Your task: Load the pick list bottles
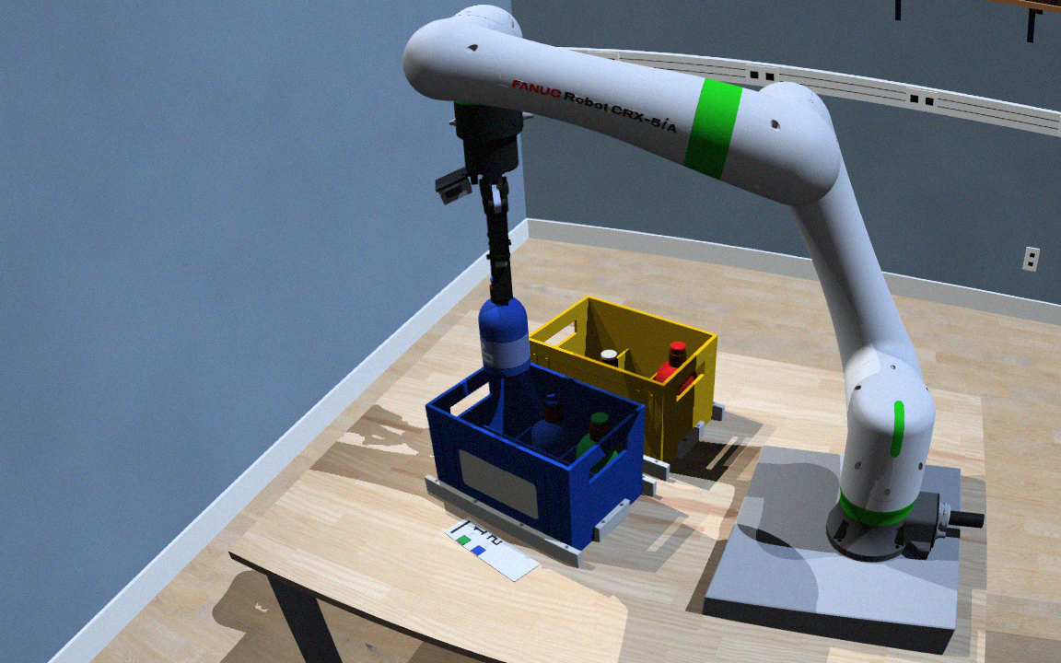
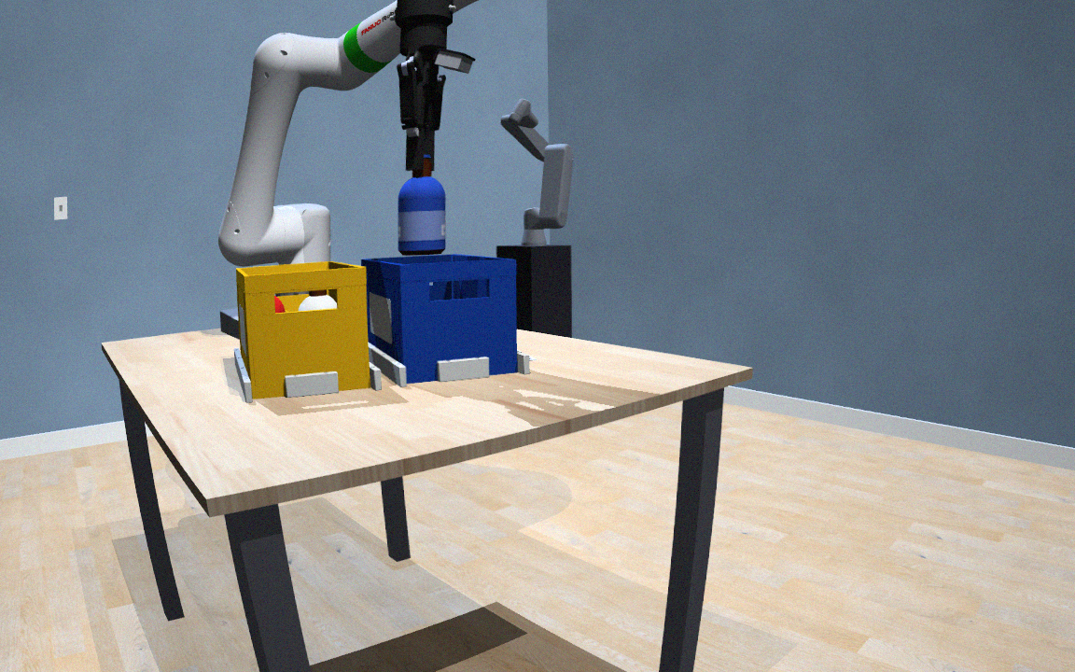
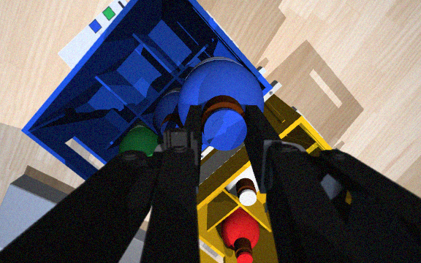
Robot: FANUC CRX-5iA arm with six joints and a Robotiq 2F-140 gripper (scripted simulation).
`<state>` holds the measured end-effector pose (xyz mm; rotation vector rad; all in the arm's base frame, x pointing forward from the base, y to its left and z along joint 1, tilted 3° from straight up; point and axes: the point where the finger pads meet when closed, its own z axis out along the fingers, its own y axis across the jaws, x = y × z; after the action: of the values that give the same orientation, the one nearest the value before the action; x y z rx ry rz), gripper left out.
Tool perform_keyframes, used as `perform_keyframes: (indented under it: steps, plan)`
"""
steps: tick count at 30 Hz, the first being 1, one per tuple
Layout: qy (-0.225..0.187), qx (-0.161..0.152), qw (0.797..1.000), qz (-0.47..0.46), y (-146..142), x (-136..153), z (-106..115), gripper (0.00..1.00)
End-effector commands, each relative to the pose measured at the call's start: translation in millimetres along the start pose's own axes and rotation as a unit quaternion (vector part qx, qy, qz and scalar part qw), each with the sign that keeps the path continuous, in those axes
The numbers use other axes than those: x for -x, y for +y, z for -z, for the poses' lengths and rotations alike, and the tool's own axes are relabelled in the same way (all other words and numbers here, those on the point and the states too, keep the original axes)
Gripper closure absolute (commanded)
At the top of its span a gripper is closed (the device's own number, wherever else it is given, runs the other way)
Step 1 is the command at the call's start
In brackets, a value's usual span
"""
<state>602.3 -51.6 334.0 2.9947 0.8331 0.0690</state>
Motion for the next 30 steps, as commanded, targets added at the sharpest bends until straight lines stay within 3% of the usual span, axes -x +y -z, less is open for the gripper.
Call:
perform_keyframes:
  steps: [1, 30]
  plan:
    - [0.001, 0.001, 1.000, 0.000, 0.3, 0.0, 1.4, 0.90]
    - [0.001, 0.001, 1.000, 0.000, 0.5, 0.2, -23.6, 0.90]
